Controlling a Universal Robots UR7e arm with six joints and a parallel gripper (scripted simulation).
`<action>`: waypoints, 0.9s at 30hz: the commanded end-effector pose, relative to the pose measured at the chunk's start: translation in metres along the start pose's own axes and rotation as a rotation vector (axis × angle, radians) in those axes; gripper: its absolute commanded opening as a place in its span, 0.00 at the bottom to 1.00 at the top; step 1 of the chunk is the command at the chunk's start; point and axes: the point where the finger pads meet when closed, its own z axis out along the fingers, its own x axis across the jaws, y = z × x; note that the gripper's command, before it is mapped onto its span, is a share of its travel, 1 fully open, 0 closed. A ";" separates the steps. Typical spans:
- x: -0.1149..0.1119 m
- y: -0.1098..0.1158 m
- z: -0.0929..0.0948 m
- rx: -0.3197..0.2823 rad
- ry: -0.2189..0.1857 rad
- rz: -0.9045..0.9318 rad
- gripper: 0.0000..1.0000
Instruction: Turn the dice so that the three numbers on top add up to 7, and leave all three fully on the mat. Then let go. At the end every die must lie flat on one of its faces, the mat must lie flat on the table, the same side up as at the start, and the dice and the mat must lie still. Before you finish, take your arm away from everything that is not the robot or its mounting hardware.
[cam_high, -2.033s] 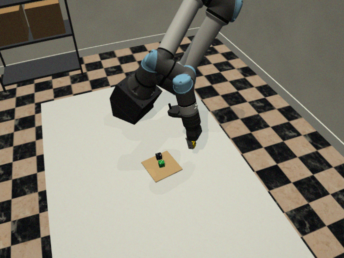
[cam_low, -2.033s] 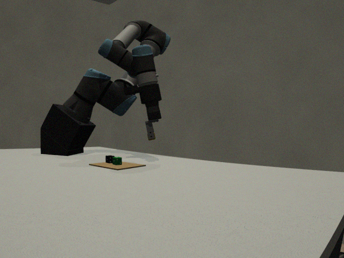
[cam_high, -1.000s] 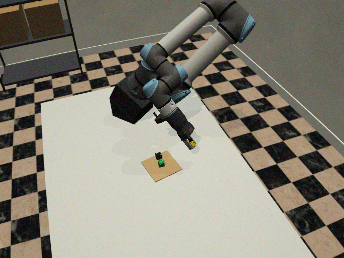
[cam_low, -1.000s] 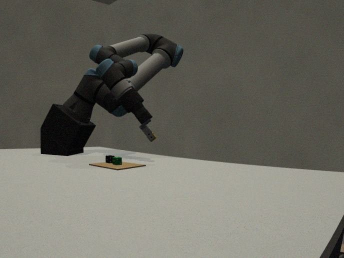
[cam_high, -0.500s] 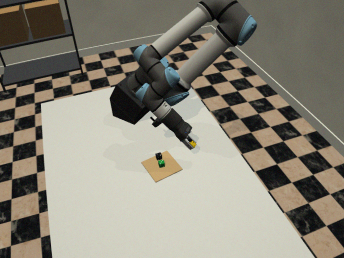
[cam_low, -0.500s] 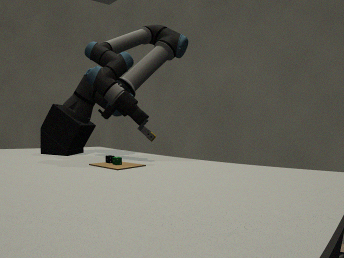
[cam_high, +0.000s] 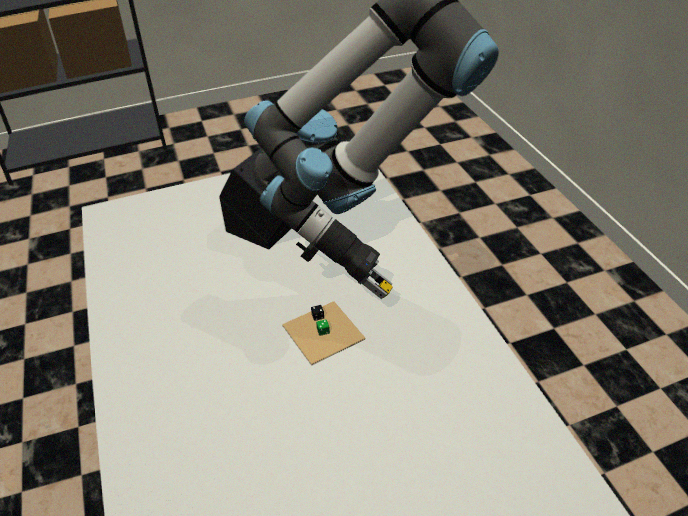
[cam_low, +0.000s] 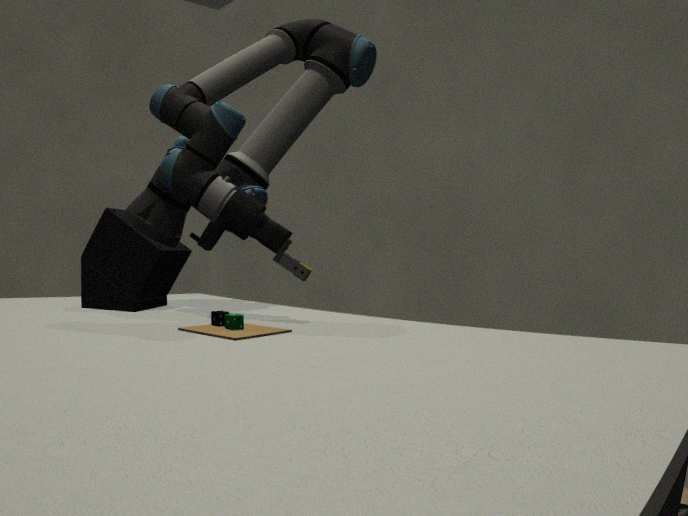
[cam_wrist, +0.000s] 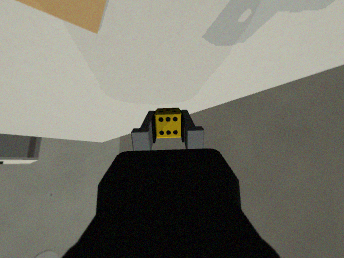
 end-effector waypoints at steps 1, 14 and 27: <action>0.000 0.000 0.000 -0.042 0.001 -0.003 0.49; -0.001 0.001 -0.001 -0.077 -0.006 -0.004 0.49; -0.001 0.001 -0.001 -0.080 -0.006 -0.004 0.49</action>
